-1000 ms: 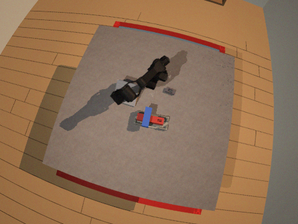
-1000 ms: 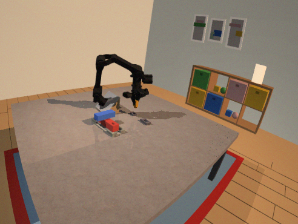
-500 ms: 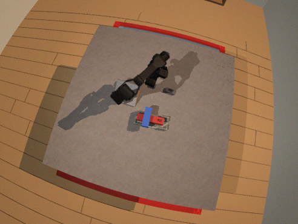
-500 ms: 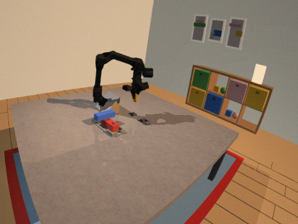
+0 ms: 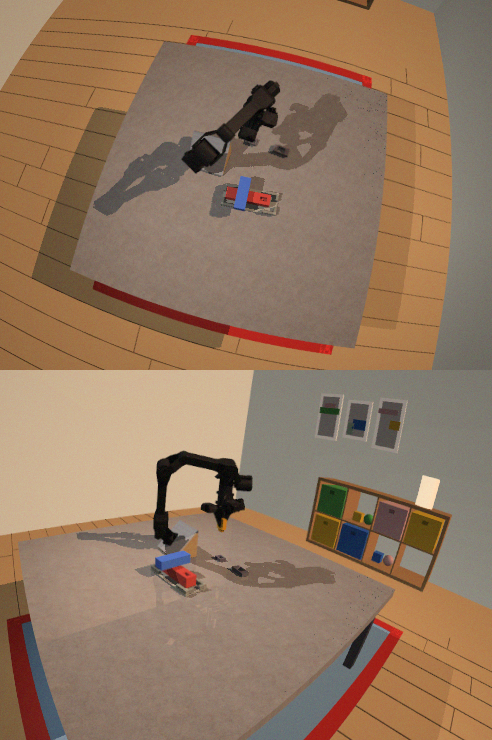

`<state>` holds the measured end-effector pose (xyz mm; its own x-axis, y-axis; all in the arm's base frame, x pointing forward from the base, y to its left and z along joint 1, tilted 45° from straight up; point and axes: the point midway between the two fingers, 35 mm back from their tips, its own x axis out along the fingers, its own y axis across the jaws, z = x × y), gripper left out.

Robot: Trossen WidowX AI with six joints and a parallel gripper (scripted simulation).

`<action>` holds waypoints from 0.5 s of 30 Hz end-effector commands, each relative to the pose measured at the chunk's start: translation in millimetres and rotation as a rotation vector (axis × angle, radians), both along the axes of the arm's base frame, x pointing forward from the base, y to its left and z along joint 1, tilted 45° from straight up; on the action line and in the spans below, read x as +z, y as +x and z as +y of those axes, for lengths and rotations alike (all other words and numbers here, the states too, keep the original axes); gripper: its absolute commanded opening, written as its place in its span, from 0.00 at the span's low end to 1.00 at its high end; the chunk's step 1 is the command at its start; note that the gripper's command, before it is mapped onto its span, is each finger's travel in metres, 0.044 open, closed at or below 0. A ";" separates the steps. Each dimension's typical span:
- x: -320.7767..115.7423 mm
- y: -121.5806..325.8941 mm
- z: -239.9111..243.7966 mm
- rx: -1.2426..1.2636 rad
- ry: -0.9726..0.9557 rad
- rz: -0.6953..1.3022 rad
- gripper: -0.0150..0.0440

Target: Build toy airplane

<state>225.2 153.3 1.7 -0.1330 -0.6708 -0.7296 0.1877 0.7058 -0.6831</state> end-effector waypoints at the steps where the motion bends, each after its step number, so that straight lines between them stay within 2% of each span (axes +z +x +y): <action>1: 6.4 8.7 -8.2 0.005 0.006 0.006 0.25; 15: 23.8 33.1 -36.1 0.025 0.030 0.017 0.25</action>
